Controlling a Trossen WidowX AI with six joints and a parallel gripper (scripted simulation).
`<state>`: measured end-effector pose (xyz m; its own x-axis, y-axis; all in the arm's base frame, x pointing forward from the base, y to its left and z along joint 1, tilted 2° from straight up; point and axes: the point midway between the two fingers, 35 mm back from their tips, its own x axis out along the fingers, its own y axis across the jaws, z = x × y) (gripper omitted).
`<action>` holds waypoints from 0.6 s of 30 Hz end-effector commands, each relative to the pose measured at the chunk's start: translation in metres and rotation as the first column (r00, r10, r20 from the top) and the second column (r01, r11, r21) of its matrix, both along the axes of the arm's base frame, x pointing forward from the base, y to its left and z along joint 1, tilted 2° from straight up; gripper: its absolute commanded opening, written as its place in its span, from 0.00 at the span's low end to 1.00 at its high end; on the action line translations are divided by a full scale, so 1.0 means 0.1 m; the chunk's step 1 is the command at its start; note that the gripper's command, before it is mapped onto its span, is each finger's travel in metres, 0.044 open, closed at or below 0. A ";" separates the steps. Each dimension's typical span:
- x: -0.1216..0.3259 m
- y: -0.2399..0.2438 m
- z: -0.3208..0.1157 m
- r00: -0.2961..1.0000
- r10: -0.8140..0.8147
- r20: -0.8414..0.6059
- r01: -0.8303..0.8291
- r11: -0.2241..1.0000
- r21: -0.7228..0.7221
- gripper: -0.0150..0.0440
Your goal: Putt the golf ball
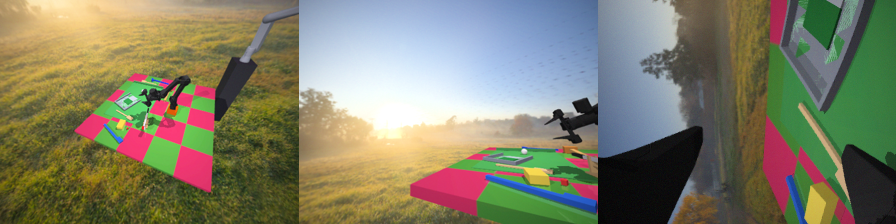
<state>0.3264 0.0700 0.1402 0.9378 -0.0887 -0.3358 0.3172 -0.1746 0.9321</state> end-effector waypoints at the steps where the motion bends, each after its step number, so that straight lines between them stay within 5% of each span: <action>1: 0.00 0.00 -0.01 1.000 0.008 -0.007 -0.008 1.000 -0.016 0.98; 5: 0.05 0.07 -0.14 0.974 0.156 -0.166 -0.201 0.931 -0.303 1.00; 10: 0.06 0.14 -0.32 0.838 0.324 -0.439 -0.538 0.621 -0.569 1.00; 18: -0.05 0.22 -0.56 0.443 0.409 -0.798 -0.843 -0.113 -0.526 1.00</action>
